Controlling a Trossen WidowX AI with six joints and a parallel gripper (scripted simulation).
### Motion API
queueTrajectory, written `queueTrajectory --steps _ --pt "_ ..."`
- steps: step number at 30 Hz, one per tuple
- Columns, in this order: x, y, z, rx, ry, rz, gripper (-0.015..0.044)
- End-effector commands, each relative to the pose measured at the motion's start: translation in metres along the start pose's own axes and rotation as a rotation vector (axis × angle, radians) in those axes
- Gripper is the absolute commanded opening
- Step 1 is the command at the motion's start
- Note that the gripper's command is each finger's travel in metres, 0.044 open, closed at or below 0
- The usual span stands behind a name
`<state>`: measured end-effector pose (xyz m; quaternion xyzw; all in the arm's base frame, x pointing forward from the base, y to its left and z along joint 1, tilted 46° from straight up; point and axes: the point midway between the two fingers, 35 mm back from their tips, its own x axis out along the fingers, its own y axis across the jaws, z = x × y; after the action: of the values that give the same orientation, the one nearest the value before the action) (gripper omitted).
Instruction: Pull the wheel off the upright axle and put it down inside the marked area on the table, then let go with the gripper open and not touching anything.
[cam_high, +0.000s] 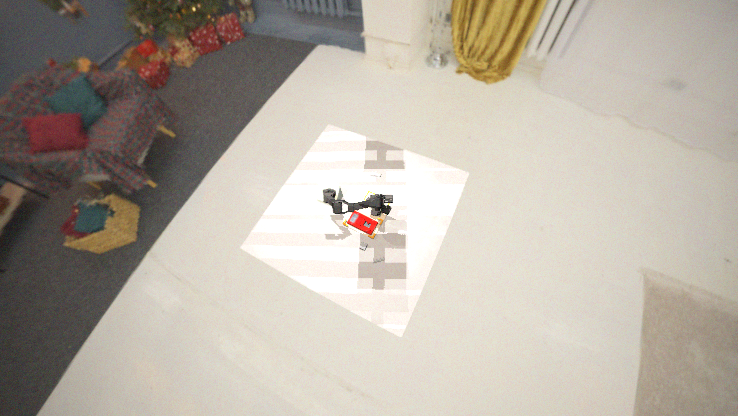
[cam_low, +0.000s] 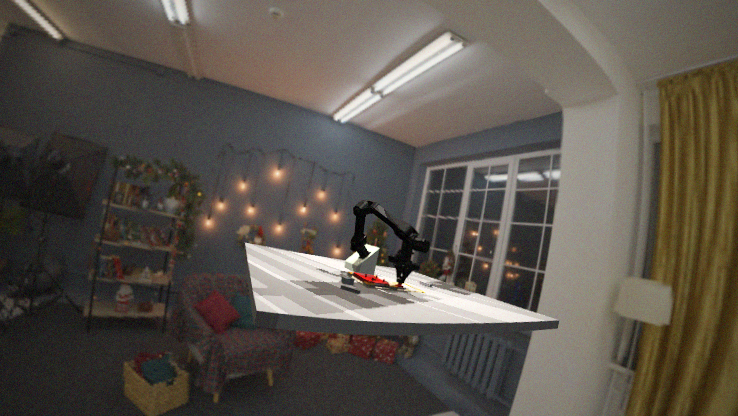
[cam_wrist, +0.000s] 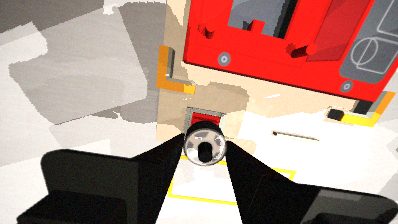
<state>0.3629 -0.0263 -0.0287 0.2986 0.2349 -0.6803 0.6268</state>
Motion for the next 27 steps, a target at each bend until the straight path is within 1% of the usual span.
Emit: queueTrajectory --steps 1,27 --pt "-0.0031 0.0013 0.0000 0.007 0.003 0.004 0.0000" --pt "-0.0116 0.0014 -0.0004 0.004 0.003 0.006 0.0000"
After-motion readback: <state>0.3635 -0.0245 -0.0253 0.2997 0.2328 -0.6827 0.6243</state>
